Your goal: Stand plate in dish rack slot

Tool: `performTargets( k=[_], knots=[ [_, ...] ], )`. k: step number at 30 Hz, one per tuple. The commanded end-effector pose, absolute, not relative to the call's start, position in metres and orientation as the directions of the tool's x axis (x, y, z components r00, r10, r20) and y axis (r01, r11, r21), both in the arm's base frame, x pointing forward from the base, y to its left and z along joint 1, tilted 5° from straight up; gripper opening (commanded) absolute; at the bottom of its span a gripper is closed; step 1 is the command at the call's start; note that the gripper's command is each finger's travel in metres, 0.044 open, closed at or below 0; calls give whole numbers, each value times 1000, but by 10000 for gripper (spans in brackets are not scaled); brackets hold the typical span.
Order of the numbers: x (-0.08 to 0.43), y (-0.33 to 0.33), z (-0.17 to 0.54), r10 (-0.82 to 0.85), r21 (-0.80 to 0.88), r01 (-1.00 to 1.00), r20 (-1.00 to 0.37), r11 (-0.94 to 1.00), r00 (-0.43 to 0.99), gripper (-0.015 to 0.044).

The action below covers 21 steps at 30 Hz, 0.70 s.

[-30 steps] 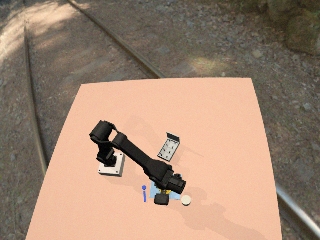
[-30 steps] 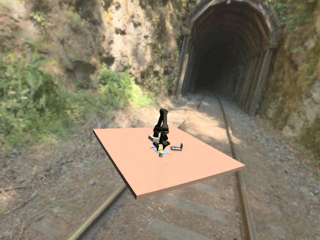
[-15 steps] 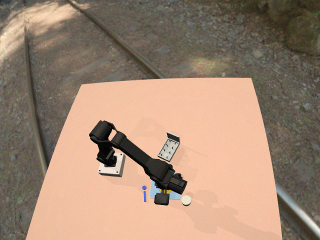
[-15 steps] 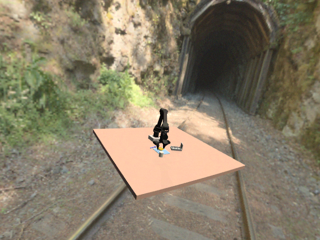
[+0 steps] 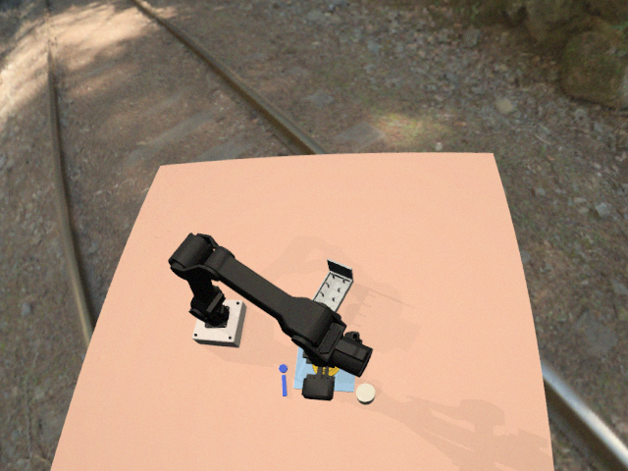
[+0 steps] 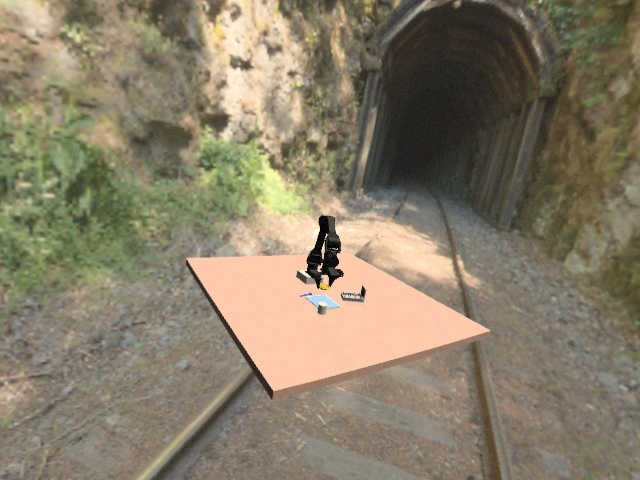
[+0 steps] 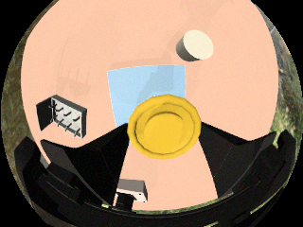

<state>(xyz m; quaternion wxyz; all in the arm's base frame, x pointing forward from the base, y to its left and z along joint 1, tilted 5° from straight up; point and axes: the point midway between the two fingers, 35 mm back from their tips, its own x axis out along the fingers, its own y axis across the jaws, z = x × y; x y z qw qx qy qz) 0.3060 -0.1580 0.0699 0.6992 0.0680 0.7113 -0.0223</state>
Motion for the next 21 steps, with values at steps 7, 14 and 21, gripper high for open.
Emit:
performTargets(
  k=[7,14,21],
  knots=[
    [309,-162,113,62,61,124,-998,990,-4,0],
    [309,-164,139,62,61,124,-998,990,-4,0],
    [308,-165,159,62,61,124,-998,990,-4,0]
  ],
)
